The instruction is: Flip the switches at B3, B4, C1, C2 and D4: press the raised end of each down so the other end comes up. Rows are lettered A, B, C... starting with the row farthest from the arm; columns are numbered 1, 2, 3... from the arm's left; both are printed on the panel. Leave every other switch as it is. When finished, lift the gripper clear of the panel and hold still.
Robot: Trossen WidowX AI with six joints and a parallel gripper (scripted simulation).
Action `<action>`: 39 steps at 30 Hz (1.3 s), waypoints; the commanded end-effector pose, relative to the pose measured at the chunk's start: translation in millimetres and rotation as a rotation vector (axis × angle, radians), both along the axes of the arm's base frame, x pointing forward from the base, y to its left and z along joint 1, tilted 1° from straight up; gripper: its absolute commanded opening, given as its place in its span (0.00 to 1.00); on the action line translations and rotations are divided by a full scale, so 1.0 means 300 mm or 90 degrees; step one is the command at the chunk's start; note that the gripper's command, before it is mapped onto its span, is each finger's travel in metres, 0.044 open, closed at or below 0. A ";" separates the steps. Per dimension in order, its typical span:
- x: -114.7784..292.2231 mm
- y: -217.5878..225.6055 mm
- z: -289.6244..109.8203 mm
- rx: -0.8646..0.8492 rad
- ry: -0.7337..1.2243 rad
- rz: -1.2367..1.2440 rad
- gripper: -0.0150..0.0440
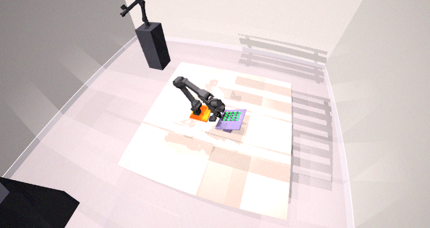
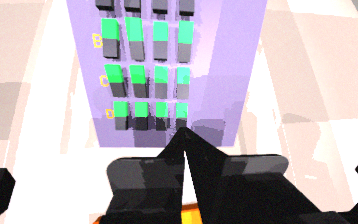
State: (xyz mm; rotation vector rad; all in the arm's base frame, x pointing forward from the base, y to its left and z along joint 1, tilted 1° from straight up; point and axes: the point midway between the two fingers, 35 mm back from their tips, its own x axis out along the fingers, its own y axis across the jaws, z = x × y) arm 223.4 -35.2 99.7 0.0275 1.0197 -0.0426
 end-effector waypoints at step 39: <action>0.021 0.000 -0.049 0.002 0.002 -0.002 0.25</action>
